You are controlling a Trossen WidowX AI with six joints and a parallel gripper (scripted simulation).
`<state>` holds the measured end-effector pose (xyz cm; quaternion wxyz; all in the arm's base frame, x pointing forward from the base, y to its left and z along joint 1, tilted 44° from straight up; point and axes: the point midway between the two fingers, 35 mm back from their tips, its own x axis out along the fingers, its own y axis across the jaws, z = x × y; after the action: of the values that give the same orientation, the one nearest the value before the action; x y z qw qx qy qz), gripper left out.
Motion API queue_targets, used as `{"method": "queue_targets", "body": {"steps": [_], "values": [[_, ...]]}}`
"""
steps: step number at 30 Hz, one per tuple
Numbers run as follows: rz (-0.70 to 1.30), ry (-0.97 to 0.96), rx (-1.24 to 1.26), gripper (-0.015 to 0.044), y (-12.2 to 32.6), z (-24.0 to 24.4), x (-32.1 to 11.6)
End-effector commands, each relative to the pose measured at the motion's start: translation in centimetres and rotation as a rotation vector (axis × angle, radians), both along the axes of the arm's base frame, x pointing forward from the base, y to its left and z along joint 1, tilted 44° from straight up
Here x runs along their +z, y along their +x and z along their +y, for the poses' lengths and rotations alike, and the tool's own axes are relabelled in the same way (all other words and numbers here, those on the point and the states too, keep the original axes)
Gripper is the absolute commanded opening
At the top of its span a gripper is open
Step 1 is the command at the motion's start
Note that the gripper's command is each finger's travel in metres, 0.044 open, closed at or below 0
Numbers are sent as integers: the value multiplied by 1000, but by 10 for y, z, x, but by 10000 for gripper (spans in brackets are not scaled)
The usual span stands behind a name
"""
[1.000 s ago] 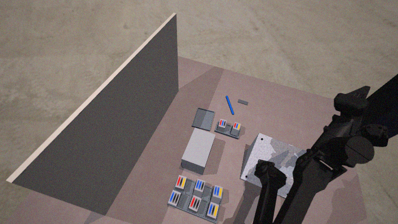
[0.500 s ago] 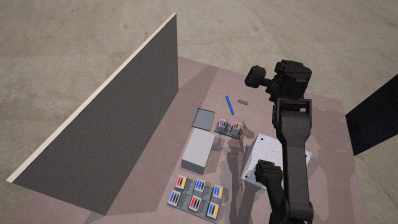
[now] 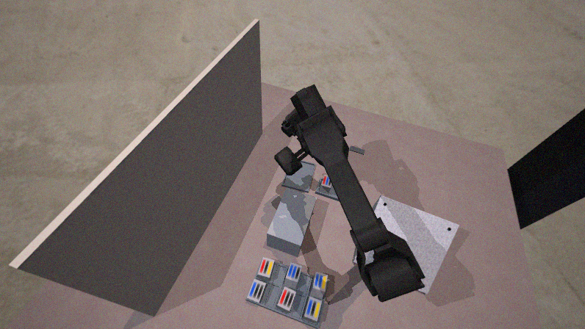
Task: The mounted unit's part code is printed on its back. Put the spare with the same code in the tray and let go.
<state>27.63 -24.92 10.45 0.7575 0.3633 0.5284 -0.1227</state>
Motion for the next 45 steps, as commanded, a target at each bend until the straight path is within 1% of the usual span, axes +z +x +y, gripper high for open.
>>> {"method": "queue_targets", "body": {"steps": [1, 6, 8, 26, 28, 30, 33, 37, 42, 43, 45], "values": [[-8, 107, 251, 440, 36, 45, 0], [-29, 285, 584, 440, 76, 120, 5], [-35, 330, 658, 440, 84, 139, 7], [-28, 339, 654, 440, 83, 140, 6], [31, 364, 553, 440, 71, 123, -7], [120, 405, 393, 440, 49, 100, -26], [248, 470, 152, 440, 12, 71, -53], [419, 566, -184, 440, -45, 45, -87], [636, 703, -622, 440, -126, 36, -124], [670, 726, -690, 440, -139, 37, -129], [697, 744, -744, 440, -148, 39, -133]]}}
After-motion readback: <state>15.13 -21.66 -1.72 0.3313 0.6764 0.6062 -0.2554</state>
